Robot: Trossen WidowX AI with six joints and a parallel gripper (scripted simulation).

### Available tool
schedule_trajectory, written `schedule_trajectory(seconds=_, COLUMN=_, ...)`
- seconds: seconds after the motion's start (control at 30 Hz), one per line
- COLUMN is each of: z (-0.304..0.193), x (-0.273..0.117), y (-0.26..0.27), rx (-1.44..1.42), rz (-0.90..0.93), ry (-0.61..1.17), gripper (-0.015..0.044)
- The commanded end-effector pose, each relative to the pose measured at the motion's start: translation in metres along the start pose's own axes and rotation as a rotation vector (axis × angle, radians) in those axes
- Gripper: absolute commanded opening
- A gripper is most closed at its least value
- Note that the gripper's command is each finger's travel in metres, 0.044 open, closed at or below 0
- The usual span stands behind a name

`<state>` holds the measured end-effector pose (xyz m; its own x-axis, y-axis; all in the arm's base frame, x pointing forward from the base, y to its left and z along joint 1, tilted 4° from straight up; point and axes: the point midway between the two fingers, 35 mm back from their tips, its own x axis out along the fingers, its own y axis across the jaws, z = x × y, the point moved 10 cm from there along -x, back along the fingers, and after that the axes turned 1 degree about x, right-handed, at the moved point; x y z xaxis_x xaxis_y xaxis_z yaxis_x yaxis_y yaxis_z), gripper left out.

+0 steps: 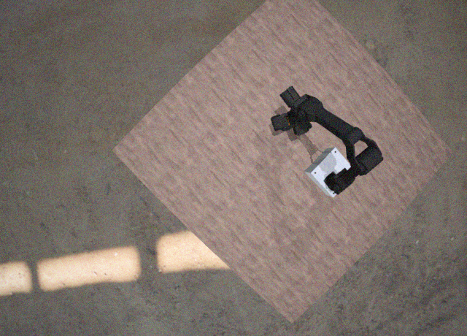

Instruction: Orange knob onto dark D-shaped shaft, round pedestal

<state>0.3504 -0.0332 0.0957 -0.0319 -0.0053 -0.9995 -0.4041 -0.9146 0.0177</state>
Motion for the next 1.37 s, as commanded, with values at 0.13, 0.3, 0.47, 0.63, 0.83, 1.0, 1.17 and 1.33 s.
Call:
schedule_trajectory(seconds=0.13, z=0.000, x=0.000, y=0.000, rx=0.001, rz=0.000, ry=0.000, gripper=0.0105)
schedule_trajectory(seconds=0.3, z=0.000, x=0.000, y=0.000, rx=0.001, rz=0.000, ry=0.000, gripper=0.0236)
schedule_trajectory(seconds=0.47, z=0.000, x=0.000, y=0.000, rx=0.001, rz=0.000, ry=0.000, gripper=0.0368)
schedule_trajectory(seconds=0.63, z=0.000, x=0.000, y=0.000, rx=0.001, rz=0.000, ry=0.000, gripper=0.0440)
schedule_trajectory(seconds=0.83, z=-0.002, x=-0.012, y=-0.001, rx=0.001, rz=0.000, ry=0.000, gripper=0.0440)
schedule_trajectory(seconds=1.0, z=-0.001, x=-0.091, y=-0.001, rx=0.000, rz=-0.001, ry=0.000, gripper=0.0440)
schedule_trajectory(seconds=1.17, z=-0.004, x=-0.094, y=-0.001, rx=0.000, rz=-0.001, ry=0.000, gripper=0.0440)
schedule_trajectory(seconds=1.33, z=-0.004, x=-0.094, y=-0.001, rx=0.000, rz=-0.001, ry=0.000, gripper=0.0440)
